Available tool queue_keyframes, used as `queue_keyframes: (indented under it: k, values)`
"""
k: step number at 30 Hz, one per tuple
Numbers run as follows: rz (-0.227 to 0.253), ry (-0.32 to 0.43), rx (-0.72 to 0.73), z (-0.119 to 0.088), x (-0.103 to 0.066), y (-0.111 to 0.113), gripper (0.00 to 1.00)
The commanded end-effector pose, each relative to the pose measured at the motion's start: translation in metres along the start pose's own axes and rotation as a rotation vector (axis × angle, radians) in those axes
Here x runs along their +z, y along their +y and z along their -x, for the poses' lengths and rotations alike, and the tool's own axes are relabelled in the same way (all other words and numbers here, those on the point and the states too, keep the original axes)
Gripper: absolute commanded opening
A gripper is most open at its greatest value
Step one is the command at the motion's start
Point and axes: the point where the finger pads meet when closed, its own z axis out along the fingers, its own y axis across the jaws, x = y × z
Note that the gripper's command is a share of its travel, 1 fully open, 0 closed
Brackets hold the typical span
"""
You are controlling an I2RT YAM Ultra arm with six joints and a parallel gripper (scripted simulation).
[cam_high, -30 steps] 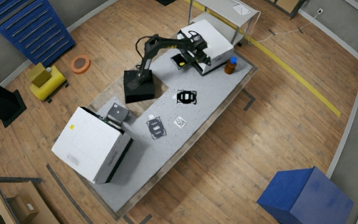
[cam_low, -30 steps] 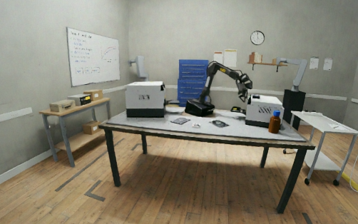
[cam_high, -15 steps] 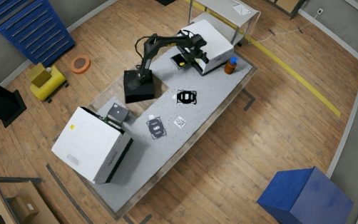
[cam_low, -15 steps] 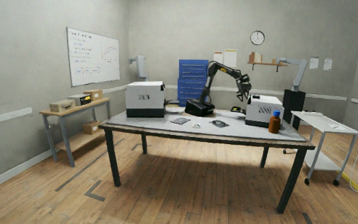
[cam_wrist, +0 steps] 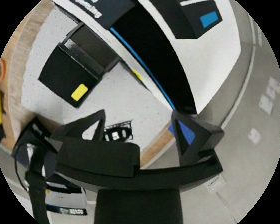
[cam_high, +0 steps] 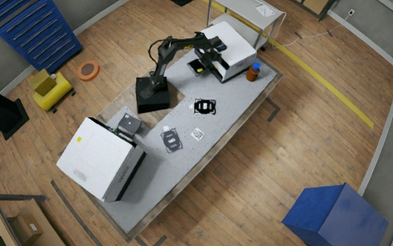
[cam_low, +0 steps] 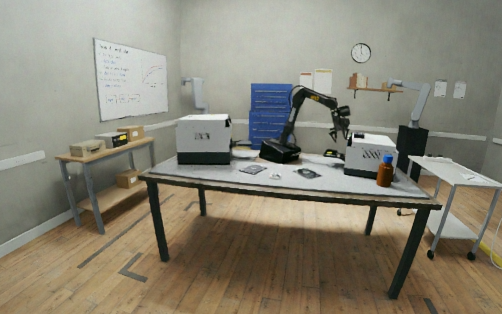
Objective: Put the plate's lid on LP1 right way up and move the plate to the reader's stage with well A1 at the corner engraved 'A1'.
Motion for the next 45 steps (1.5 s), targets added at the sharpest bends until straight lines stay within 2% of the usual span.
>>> queue_keyframes:
  k: [1,3,5,10,13,16,20,22,29,30,31,32,35,45]
  values:
    - [0.049,-0.025,-0.107,0.012,-0.010,0.010,1.00]
    - [0.077,-0.028,-0.155,0.016,-0.011,0.018,1.00]
    - [0.077,-0.028,-0.155,0.016,-0.011,0.018,1.00]
    - [0.139,-0.045,-0.272,0.025,-0.014,0.036,1.00]
    - [0.125,-0.066,-0.298,0.029,-0.028,0.041,1.00]
    - [0.194,-0.062,-0.376,0.034,-0.018,0.057,1.00]
    - [0.243,-0.079,-0.470,0.040,-0.022,0.072,1.00]
    - [0.243,-0.079,-0.470,0.040,-0.022,0.072,1.00]
    - [0.328,-0.111,-0.633,0.048,-0.030,0.098,1.00]
    - [0.295,-0.125,-0.627,0.048,-0.043,0.096,1.00]
    - [0.332,-0.109,-0.635,0.043,-0.037,0.110,1.00]
    - [0.315,-0.128,-0.651,0.049,-0.043,0.105,1.00]
    - [0.363,-0.126,-0.694,0.050,-0.038,0.119,1.00]
    - [0.350,-0.117,-0.676,0.049,-0.034,0.114,1.00]
